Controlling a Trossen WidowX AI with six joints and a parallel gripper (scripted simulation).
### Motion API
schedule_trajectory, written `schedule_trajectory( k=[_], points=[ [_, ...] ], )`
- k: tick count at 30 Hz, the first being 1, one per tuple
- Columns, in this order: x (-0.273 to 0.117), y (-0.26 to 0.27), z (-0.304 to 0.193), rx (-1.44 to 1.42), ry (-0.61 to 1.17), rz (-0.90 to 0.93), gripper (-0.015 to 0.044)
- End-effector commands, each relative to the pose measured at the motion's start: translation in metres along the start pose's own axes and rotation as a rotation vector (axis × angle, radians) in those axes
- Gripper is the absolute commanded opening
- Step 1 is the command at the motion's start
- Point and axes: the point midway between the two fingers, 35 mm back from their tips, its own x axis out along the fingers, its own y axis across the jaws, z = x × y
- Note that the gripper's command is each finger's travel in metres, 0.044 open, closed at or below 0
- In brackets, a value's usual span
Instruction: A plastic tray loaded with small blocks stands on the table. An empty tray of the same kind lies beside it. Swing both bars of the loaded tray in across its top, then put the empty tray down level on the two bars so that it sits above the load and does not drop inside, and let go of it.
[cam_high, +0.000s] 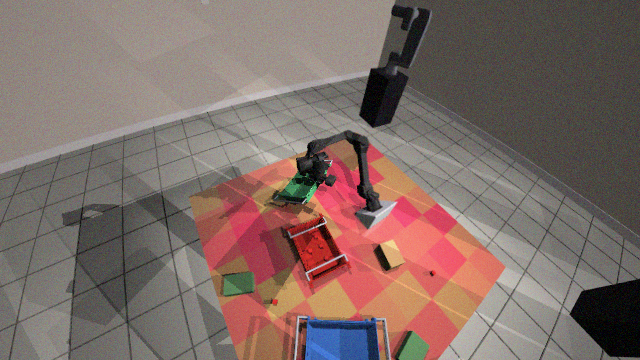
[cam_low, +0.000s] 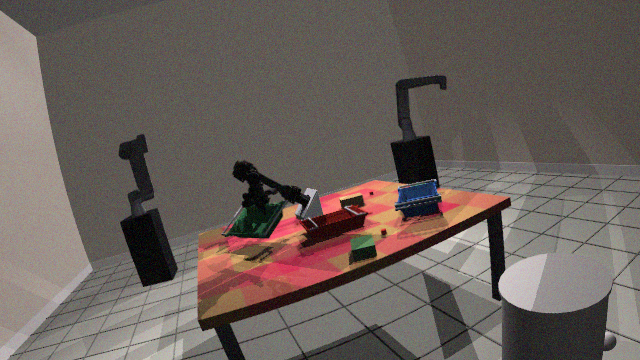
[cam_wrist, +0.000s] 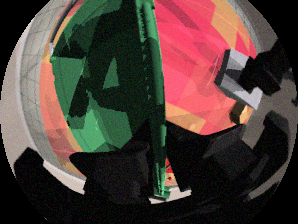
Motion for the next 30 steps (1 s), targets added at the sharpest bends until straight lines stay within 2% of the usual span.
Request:
schedule_trajectory(
  k=[1, 30],
  points=[
    [-0.005, 0.000, -0.020, -0.041, 0.019, 0.003, 0.0000],
    [-0.019, -0.044, -0.128, -0.334, 0.024, -0.014, 0.0000]
  ],
)
